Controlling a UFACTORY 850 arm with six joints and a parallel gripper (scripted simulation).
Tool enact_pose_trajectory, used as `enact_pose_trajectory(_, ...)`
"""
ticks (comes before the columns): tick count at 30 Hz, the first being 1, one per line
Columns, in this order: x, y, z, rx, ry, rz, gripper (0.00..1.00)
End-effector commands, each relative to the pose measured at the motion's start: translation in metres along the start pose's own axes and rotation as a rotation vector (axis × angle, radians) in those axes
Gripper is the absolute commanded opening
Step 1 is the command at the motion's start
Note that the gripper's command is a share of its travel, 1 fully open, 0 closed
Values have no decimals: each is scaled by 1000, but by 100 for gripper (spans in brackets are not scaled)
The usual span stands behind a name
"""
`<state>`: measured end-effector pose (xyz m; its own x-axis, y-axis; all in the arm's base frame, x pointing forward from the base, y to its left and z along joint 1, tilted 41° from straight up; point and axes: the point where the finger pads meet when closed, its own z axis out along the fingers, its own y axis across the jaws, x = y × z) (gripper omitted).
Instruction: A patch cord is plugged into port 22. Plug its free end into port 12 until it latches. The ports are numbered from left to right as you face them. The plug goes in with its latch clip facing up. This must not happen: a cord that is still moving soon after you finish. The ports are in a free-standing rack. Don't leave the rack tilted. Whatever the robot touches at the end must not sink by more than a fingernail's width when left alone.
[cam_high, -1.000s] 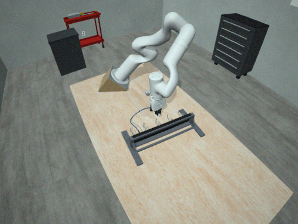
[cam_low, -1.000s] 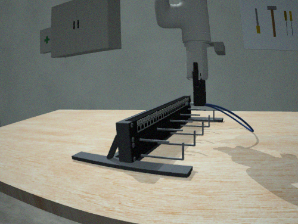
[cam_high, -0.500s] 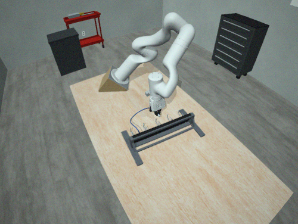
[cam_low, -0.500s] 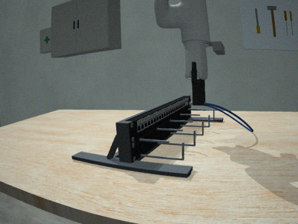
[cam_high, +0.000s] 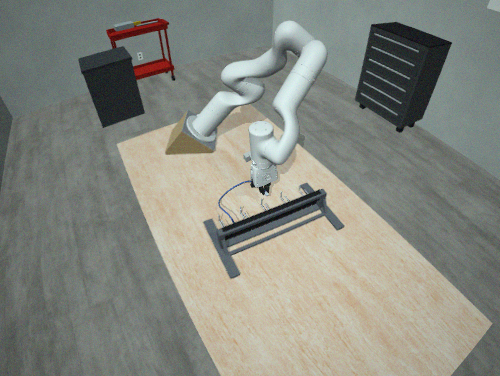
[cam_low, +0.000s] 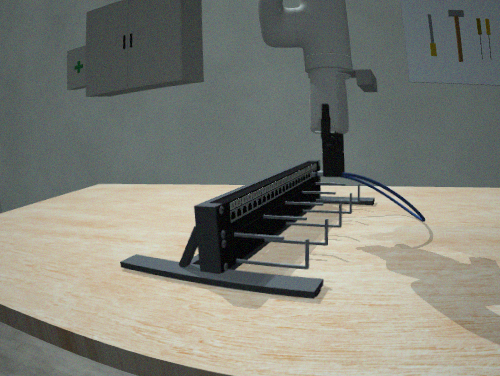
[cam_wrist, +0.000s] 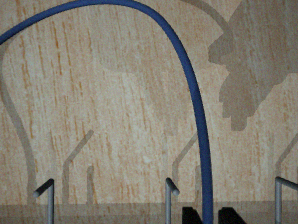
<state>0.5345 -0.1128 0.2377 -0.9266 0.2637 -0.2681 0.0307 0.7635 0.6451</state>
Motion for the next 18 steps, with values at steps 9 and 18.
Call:
enact_pose_trajectory(9, -3, 0, 1, 0, -1, -1, 0)
enact_pose_trajectory(18, -11, 0, 9, 0, -1, -1, 0)
